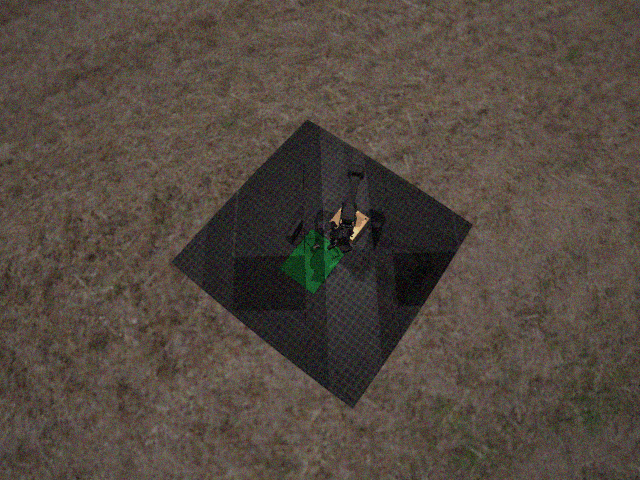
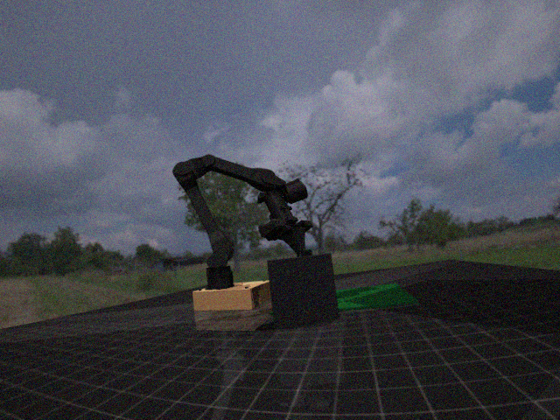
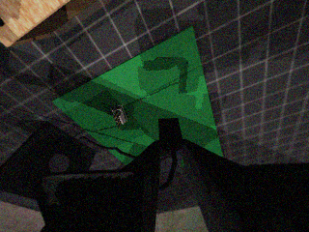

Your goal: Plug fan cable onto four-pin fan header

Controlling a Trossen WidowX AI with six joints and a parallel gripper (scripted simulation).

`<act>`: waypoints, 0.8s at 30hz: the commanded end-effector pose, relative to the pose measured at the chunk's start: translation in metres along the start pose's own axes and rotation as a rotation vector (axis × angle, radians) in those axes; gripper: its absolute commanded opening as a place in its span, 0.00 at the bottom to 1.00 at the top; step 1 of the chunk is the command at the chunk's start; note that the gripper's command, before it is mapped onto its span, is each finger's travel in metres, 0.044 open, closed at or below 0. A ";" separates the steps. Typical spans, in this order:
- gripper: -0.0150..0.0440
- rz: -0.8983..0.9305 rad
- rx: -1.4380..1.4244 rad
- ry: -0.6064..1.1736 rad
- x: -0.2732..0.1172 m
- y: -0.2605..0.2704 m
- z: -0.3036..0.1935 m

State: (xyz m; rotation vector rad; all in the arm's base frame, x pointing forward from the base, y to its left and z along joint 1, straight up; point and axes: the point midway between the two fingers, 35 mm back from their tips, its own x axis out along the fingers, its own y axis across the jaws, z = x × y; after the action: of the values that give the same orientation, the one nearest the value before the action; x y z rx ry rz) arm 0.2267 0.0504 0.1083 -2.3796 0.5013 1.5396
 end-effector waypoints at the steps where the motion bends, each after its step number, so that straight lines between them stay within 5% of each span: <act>1: 0.25 0.006 0.109 -0.021 -0.002 -0.004 -0.007; 24: 0.25 0.105 0.864 -0.127 0.004 -0.019 -0.053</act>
State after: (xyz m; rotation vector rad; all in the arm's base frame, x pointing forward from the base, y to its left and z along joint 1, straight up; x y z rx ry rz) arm 0.2726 0.0468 0.1251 -1.6975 0.9667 1.1999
